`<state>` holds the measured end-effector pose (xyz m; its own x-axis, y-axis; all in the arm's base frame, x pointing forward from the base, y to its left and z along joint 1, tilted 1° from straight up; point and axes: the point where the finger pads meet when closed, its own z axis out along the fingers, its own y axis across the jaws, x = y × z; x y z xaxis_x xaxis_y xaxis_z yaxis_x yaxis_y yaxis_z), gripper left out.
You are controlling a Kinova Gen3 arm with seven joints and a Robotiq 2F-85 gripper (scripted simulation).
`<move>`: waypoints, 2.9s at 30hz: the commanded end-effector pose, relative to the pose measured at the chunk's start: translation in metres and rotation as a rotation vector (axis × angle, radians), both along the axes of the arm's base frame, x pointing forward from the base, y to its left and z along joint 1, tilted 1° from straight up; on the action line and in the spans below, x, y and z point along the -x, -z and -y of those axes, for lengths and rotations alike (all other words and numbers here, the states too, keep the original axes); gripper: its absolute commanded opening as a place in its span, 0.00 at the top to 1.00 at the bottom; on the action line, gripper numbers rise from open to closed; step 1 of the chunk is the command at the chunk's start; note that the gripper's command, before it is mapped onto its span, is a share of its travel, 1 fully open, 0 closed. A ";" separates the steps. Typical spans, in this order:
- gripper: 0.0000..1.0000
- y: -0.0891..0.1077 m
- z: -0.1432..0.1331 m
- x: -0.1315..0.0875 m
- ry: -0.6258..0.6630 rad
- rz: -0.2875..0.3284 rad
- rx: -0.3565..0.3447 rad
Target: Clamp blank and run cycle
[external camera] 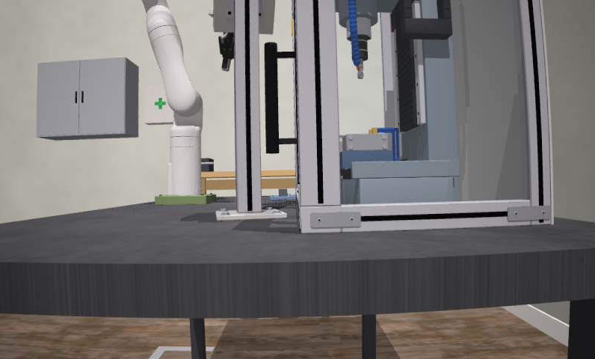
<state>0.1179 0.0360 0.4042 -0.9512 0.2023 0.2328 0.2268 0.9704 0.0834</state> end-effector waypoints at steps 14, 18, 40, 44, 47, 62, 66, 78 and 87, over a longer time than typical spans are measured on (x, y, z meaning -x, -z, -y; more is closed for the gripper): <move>0.90 0.016 -0.017 -0.056 0.000 0.001 0.000; 0.90 0.016 -0.017 -0.056 0.000 0.001 0.000; 0.90 0.022 -0.024 -0.079 0.004 0.081 0.046; 0.90 0.022 -0.024 -0.079 0.011 0.200 0.115; 0.90 0.022 -0.024 -0.079 0.011 0.200 0.115; 0.90 0.022 -0.024 -0.079 -0.217 0.230 0.100; 0.90 0.022 -0.024 -0.079 -0.217 0.230 0.100; 0.90 0.003 0.022 -0.047 0.009 0.222 0.055; 0.90 0.003 0.022 -0.047 0.009 0.222 0.055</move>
<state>0.1644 0.0137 0.4009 -0.9761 0.2171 0.0072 0.2170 0.9730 0.0789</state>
